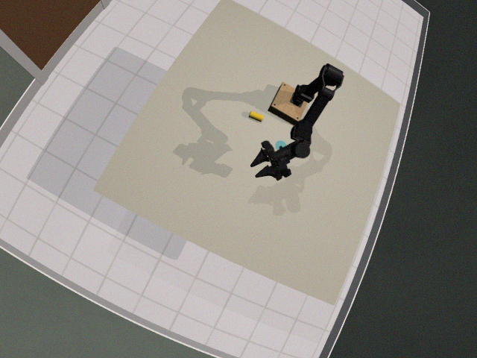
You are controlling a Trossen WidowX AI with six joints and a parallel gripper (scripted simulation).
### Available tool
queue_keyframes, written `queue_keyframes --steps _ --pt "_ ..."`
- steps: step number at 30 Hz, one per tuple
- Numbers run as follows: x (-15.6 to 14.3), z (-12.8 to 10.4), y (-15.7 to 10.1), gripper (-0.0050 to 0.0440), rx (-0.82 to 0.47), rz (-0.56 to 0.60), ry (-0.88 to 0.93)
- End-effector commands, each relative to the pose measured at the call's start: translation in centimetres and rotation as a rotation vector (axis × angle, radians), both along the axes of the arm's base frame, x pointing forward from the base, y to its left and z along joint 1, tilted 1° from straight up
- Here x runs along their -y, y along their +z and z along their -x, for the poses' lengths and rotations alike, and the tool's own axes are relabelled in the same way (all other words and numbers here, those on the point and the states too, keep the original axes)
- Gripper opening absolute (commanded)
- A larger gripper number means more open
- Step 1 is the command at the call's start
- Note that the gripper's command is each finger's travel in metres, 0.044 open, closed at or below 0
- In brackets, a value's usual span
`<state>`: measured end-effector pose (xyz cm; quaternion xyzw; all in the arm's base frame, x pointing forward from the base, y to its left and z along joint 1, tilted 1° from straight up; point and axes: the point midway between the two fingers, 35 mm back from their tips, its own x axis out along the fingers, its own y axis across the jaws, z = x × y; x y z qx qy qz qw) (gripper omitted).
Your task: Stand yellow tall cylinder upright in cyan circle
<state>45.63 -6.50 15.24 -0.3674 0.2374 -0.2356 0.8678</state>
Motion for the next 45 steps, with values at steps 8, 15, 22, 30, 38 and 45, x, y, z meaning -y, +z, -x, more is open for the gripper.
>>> queue_keyframes --steps 8,15,22,30,38,45 --pt "6.5 2.8 -1.3 0.0314 -0.042 -0.300 -0.153" --pt "8.8 5.1 -2.8 0.0314 -0.070 -0.438 -0.249" --pt "11.9 9.7 -4.8 0.0314 -0.099 -0.680 -0.446" --pt "13.5 15.0 -6.4 0.0314 -0.108 -0.926 -0.684" --pt "13.6 20.1 -7.3 0.0314 -0.101 -1.152 -0.938" --pt "12.6 25.1 -7.4 0.0314 -0.075 -1.369 -1.226"
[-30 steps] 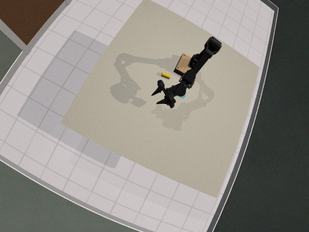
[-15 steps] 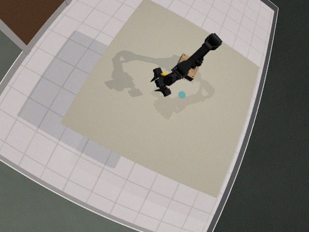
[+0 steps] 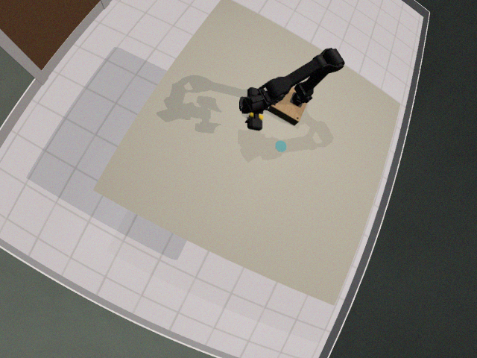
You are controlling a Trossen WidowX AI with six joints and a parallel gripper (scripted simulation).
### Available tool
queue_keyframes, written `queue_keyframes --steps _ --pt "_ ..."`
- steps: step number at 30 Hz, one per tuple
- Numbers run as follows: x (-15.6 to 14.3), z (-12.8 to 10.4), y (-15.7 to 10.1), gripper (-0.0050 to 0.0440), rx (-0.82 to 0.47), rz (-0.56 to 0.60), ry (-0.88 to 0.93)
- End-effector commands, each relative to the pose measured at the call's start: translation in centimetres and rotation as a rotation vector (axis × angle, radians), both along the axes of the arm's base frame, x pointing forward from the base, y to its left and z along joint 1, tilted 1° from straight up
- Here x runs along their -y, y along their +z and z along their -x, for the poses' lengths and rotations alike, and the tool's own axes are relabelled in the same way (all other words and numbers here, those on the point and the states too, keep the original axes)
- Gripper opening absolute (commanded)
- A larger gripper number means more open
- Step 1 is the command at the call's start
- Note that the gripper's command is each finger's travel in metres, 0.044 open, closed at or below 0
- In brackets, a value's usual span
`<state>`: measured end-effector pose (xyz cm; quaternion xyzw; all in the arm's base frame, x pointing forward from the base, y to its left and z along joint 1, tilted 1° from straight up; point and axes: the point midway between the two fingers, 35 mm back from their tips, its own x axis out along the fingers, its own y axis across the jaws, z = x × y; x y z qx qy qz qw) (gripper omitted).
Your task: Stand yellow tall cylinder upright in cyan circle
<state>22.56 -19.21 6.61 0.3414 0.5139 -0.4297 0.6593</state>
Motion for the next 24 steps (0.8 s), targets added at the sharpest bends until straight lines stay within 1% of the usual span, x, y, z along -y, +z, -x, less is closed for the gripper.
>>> queue_keyframes --steps 1,2,4,7,13,15,19,24 --pt "-0.4 2.7 1.3 0.0314 -0.004 -0.124 -0.185" --pt "-0.7 3.3 1.3 0.0314 -0.014 -0.153 -0.222" --pt "-0.7 3.3 1.3 0.0314 -0.014 -0.153 -0.222" --pt "-1.4 4.7 1.5 0.0314 -0.035 -0.217 -0.313" --pt "-1.5 4.9 1.4 0.0314 -0.044 -0.229 -0.325" --pt "-1.9 5.3 0.1 0.0314 -0.068 -0.247 -0.327" --pt "-1.9 5.3 -2.5 0.0314 -0.070 -0.245 -0.325" --pt "-2.0 5.3 -3.0 0.0314 -0.070 -0.245 -0.324"
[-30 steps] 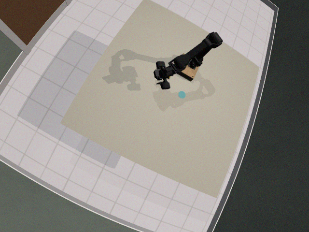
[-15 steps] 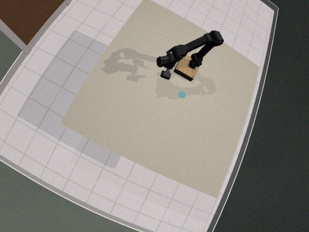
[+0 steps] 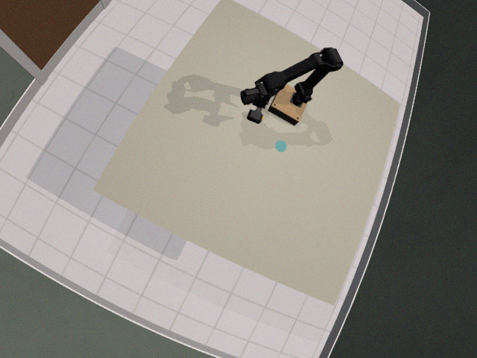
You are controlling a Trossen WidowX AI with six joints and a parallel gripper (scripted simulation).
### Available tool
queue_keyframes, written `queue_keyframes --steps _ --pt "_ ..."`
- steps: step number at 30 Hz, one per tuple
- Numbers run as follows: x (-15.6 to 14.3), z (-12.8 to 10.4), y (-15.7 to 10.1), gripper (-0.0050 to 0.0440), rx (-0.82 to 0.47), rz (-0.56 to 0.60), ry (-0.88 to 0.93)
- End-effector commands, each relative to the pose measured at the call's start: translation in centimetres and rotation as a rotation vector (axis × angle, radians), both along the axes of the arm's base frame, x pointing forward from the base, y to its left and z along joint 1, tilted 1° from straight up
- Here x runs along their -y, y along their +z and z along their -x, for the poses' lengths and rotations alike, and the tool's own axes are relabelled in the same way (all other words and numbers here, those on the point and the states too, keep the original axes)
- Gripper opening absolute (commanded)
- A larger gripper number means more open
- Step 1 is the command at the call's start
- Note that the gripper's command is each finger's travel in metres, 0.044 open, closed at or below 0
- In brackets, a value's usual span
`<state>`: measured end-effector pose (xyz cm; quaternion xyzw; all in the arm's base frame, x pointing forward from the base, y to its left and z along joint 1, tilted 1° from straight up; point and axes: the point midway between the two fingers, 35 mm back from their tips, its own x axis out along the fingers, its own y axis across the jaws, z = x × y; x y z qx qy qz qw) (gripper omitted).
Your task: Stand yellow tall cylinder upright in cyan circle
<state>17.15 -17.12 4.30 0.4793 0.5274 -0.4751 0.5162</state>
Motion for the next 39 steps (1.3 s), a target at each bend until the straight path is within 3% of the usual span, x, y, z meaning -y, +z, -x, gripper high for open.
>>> queue_keyframes --steps 1,10,32,36,39 --pt "0.2 -0.1 -0.7 0.0314 0.007 0.003 -0.007" --pt "0.1 -0.2 -4.6 0.0314 0.006 0.003 -0.006" --pt "0.1 -0.2 -6.5 0.0314 0.010 0.007 -0.006" --pt "0.4 -0.4 -6.2 0.0218 0.018 0.017 -0.003" --pt "0.4 -0.4 -6.2 0.0204 0.018 0.017 -0.003"
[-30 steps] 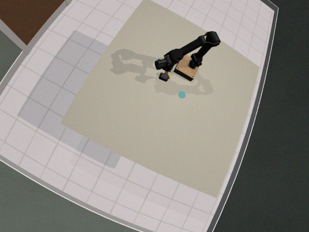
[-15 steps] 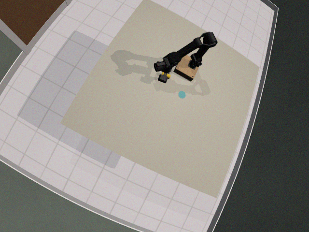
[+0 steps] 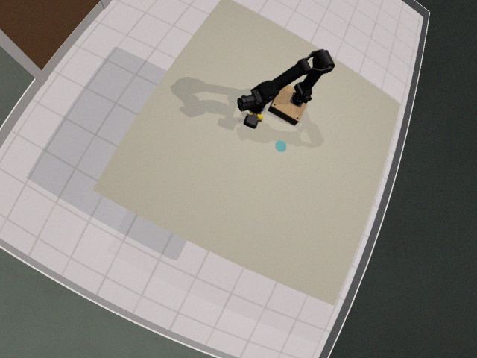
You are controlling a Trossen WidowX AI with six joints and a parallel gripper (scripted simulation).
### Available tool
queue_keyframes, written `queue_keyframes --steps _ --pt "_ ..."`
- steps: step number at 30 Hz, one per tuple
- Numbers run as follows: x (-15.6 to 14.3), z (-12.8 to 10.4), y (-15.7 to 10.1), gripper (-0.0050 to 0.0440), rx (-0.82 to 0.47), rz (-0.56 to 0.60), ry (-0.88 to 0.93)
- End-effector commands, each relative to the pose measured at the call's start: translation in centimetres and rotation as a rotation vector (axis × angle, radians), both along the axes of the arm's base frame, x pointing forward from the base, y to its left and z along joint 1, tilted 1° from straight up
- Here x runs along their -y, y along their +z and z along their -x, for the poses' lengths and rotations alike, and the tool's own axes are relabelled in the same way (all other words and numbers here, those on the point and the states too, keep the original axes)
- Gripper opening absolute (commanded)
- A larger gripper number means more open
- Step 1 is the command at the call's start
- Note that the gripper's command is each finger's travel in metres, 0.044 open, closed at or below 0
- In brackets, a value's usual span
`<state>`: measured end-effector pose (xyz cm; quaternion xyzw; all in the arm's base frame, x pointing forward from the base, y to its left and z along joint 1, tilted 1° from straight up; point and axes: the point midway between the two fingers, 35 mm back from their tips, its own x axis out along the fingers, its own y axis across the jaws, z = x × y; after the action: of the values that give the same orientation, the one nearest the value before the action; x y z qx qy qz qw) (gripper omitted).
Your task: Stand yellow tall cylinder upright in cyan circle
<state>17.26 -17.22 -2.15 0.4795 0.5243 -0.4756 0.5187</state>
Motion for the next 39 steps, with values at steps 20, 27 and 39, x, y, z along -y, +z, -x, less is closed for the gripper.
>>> queue_keyframes --steps 20,27,39 --pt "0.5 -0.6 0.8 0.0105 0.022 0.018 -0.004" --pt "0.8 -0.8 2.4 0.0105 0.024 0.020 -0.004" --pt "1.1 -1.1 6.4 0.0105 0.024 0.021 -0.002"
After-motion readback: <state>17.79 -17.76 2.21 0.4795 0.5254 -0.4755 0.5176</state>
